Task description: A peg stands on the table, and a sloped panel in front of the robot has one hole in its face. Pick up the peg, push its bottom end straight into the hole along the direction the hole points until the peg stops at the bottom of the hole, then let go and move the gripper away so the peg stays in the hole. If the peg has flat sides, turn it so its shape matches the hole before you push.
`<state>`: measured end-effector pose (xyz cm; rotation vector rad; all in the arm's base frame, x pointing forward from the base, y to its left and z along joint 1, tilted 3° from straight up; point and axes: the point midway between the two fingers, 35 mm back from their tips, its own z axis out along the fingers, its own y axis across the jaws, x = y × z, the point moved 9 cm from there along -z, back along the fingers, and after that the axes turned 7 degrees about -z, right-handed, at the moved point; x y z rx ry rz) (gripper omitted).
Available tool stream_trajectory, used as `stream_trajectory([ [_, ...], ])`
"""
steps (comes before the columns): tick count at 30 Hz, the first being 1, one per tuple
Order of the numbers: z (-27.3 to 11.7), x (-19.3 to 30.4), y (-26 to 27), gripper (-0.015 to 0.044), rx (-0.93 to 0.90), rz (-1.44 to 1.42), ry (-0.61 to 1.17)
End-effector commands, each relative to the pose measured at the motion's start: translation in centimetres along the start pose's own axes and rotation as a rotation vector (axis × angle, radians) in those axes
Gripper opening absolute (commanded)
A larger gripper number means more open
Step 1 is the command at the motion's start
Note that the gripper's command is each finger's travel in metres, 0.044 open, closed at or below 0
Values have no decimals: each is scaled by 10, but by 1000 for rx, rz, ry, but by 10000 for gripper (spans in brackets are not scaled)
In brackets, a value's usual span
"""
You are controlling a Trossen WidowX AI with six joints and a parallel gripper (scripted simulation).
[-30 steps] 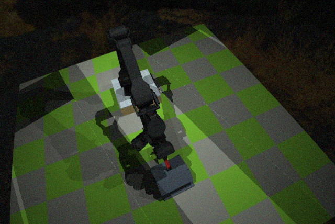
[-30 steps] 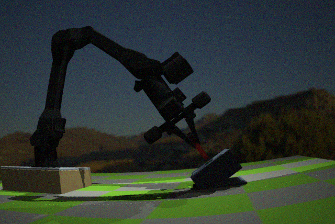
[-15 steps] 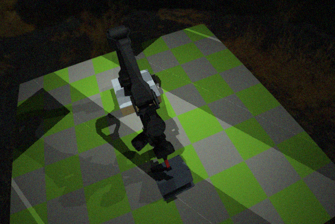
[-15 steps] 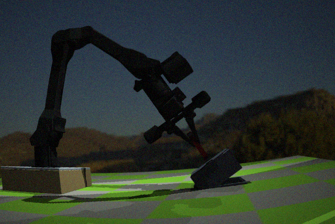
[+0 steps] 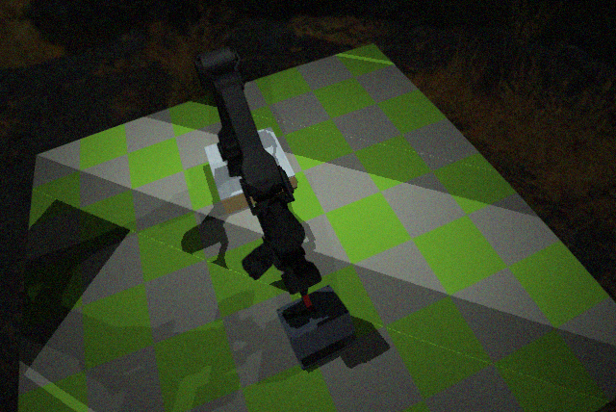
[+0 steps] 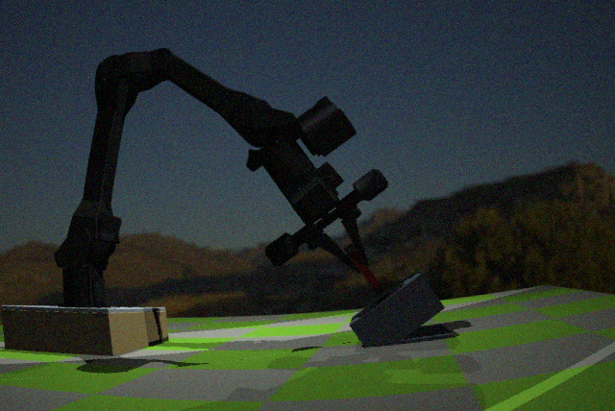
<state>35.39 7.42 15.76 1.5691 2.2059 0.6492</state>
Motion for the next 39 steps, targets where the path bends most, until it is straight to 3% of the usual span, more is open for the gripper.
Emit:
stream_trajectory([
  [1, 3, 0, 0, 0, 1, -1, 1],
  [39, 19, 0, 0, 0, 1, -1, 0],
])
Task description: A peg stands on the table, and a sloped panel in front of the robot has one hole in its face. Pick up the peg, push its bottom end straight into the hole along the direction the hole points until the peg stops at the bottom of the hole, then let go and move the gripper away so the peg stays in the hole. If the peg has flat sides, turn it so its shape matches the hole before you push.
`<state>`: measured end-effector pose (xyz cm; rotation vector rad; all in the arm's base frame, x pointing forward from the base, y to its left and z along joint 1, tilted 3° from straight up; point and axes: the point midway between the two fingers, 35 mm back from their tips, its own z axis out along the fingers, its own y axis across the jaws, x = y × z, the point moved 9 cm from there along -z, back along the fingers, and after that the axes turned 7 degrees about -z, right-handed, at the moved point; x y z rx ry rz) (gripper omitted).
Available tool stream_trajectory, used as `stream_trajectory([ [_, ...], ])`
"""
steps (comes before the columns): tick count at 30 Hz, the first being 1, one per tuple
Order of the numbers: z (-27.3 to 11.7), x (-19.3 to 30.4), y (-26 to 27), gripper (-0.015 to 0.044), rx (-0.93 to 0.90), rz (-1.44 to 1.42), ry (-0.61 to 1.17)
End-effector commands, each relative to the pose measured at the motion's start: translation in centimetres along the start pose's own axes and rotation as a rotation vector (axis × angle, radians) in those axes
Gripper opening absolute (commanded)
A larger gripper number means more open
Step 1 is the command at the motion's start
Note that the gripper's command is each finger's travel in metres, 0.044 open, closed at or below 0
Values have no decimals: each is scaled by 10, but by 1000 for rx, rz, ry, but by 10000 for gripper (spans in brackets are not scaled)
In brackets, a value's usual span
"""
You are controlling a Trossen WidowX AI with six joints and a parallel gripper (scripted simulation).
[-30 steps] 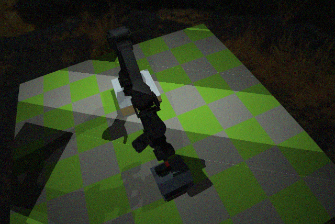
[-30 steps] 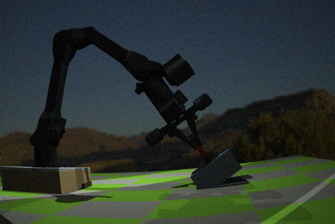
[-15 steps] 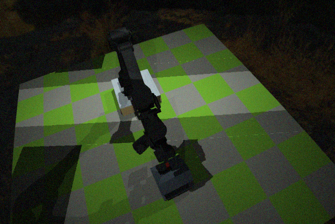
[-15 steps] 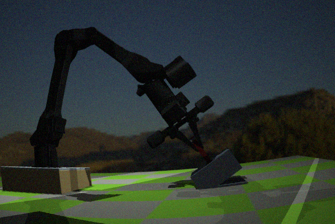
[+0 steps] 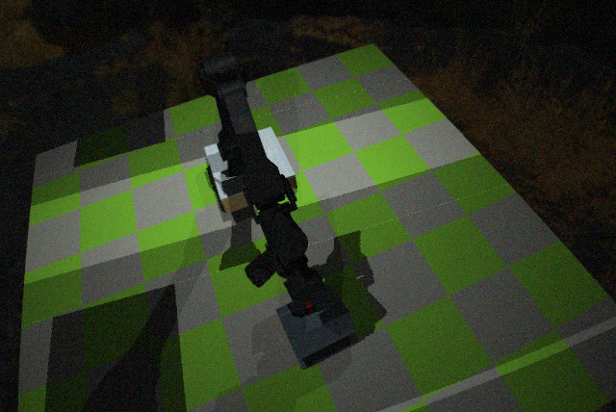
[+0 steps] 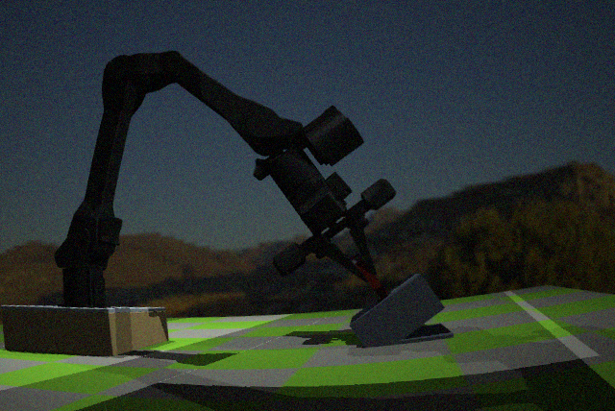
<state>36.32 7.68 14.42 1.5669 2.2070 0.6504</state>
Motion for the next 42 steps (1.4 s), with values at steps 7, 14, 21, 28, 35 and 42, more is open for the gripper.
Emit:
stream_trajectory([
  [7, 6, 0, 0, 0, 1, 1, 0],
  [14, 9, 0, 0, 0, 1, 1, 0],
  [21, 12, 0, 0, 0, 1, 1, 0],
  [28, 14, 0, -1, 0, 1, 1, 0],
  [35, 16, 0, -2, 0, 1, 1, 0],
  [42, 15, 0, -1, 0, 0, -1, 1],
])
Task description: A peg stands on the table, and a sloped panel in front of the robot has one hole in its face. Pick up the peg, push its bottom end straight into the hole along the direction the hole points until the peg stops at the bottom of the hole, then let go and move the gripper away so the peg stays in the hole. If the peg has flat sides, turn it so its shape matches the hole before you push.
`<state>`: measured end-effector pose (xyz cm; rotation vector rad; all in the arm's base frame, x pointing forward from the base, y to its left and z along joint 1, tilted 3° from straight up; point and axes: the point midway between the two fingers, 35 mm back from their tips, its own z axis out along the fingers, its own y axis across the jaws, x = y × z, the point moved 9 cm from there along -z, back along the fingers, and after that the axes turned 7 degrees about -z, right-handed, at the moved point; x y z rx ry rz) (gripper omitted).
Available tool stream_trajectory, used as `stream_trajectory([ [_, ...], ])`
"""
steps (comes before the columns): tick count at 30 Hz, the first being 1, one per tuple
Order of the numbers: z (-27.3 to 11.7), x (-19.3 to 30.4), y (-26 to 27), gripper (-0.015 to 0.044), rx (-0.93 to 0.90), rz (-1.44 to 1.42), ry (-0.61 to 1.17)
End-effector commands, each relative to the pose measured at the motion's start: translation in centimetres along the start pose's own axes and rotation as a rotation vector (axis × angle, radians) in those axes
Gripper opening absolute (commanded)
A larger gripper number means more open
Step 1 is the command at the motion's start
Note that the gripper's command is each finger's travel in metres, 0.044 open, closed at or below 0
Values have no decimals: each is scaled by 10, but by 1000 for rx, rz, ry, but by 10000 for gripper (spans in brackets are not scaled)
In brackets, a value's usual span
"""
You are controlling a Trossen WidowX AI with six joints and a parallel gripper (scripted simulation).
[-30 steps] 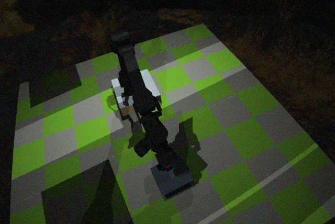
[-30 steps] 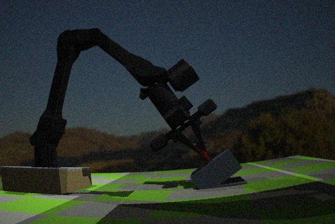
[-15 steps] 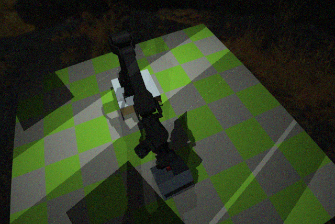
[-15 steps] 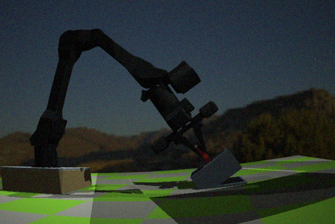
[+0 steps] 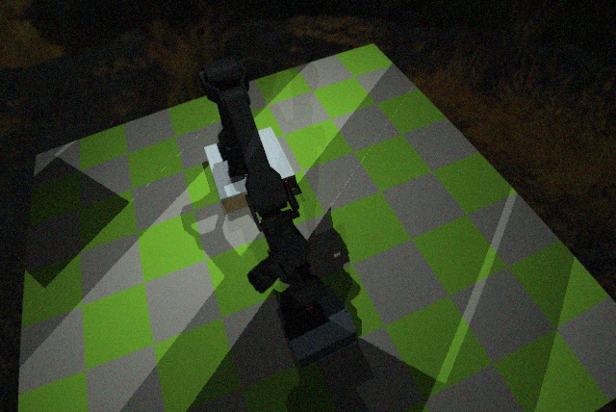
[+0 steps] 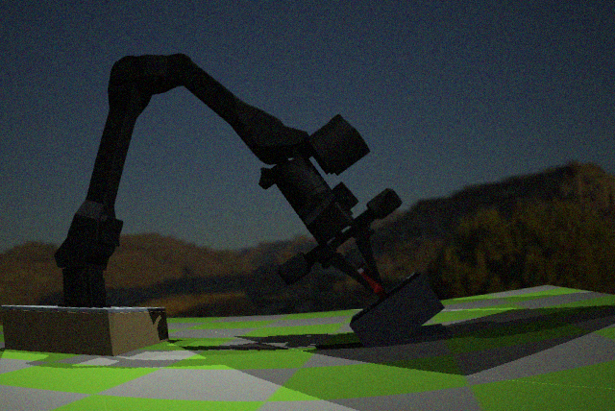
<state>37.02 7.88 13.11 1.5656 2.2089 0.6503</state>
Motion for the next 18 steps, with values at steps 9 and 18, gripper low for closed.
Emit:
stream_trajectory([
  [9, 0, 0, 0, 184, 0, 0, 0],
  [18, -3, 0, 0, 420, 0, 0, 0],
])
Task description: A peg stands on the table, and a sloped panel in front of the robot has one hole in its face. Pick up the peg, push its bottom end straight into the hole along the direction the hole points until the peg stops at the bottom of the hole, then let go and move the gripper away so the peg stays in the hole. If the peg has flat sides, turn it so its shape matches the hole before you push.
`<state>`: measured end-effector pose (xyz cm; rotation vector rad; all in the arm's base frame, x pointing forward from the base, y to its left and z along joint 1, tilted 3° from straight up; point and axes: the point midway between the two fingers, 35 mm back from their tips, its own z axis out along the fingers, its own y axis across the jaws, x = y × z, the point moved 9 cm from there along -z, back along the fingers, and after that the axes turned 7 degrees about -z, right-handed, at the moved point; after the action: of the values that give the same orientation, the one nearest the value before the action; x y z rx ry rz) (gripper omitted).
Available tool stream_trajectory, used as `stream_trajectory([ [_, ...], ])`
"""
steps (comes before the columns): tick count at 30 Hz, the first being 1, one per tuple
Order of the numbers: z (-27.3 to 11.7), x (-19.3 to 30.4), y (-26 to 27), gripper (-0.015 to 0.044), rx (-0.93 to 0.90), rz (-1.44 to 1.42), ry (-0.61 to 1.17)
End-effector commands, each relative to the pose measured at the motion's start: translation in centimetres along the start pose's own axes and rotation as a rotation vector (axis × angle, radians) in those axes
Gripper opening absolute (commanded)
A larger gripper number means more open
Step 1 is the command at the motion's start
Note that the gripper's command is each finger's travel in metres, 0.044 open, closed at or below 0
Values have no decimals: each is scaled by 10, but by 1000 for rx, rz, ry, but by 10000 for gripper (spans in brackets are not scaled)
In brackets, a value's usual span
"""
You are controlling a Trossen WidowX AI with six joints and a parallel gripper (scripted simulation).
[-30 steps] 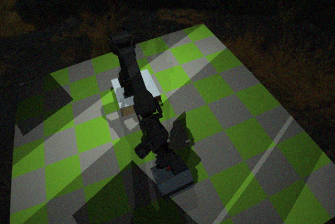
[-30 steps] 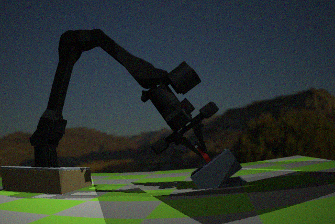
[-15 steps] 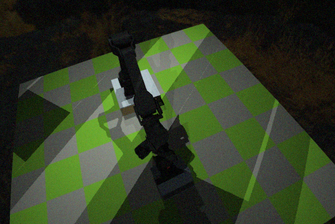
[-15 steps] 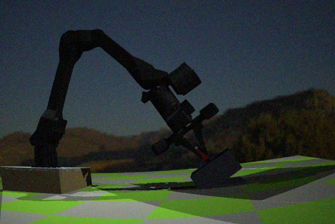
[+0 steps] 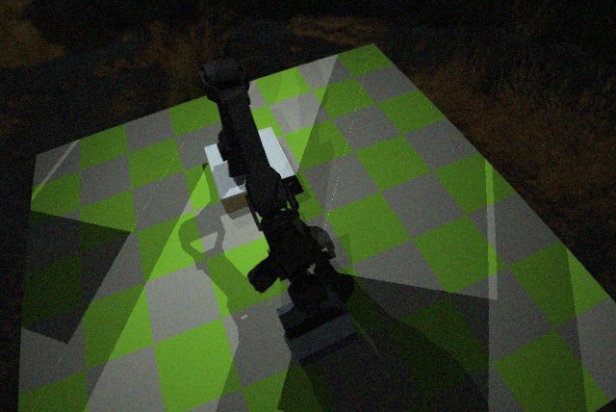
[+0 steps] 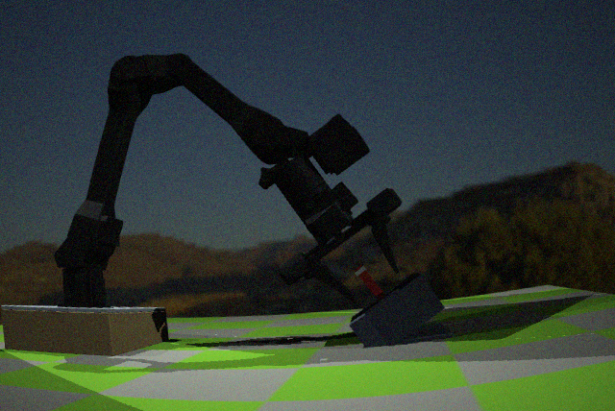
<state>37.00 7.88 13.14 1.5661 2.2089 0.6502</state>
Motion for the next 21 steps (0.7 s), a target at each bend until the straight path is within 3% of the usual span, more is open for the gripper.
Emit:
stream_trajectory([
  [1, -4, 0, 1, 440, 0, 0, 0],
  [21, -35, -1, 4, 440, 3, 2, -1],
])
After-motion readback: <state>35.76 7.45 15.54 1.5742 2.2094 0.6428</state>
